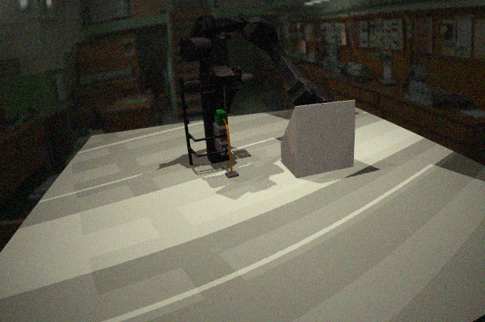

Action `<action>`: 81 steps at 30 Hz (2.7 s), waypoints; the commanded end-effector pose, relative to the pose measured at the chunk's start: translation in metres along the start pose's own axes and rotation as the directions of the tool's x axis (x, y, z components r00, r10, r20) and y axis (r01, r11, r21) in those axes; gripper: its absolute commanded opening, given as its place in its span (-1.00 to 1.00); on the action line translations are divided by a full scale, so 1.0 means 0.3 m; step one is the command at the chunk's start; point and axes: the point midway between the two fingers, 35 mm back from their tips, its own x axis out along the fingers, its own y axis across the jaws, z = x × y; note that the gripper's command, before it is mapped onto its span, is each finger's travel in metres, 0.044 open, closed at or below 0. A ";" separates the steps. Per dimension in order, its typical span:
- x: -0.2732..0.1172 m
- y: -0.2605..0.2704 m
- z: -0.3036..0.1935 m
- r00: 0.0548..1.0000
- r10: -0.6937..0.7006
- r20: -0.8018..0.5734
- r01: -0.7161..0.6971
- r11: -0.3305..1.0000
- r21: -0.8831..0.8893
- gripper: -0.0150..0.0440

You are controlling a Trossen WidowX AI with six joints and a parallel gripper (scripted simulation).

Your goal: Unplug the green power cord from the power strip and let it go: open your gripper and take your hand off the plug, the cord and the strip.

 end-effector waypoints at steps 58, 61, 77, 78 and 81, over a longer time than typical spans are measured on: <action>0.009 -0.002 0.139 1.000 0.003 -0.001 -0.003 1.000 0.003 0.05; 0.009 -0.002 0.139 1.000 0.003 -0.001 -0.003 1.000 0.003 0.05; -0.016 -0.003 0.123 1.000 0.001 -0.004 -0.001 1.000 -0.002 0.05; -0.016 -0.003 0.118 1.000 0.001 -0.004 -0.001 1.000 -0.002 0.05; -0.017 -0.003 0.102 1.000 0.001 -0.004 -0.001 1.000 -0.002 0.05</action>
